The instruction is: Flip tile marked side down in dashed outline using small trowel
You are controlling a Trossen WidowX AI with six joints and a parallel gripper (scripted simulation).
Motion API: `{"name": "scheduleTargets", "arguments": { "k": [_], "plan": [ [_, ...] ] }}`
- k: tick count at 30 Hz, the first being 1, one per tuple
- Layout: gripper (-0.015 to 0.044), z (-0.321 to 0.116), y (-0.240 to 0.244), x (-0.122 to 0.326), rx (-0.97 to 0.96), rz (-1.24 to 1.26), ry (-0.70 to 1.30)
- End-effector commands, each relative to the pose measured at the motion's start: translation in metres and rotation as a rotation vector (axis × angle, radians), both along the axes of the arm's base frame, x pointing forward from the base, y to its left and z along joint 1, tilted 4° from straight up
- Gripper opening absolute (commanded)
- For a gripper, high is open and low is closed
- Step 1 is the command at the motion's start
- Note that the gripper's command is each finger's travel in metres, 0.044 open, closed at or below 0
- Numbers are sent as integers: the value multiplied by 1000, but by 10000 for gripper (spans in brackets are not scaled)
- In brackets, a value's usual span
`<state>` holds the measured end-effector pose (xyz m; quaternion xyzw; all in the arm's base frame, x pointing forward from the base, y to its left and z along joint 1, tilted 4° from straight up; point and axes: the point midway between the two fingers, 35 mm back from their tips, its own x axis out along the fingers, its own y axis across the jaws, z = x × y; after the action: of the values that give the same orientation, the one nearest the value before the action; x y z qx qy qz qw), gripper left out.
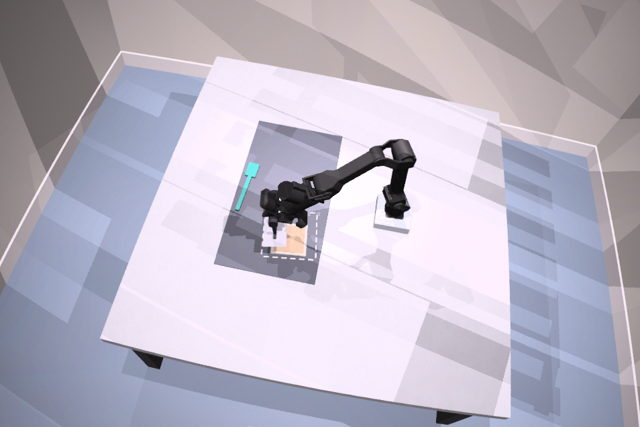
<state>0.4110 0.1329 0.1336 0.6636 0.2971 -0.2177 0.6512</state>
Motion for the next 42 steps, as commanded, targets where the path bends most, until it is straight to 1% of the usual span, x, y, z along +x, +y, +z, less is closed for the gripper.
{"name": "scheduleTargets", "arguments": {
  "k": [1, 14, 28, 31, 42],
  "plan": [
    [0, 4, 25, 0, 0, -4, -16],
    [0, -3, 115, -24, -3, -10, -43],
    [0, -11, 204, -75, 25, -19, -108],
    [0, -11, 212, -80, 33, -23, -116],
    [0, -18, 213, -79, 33, -23, -116]
  ]
}}
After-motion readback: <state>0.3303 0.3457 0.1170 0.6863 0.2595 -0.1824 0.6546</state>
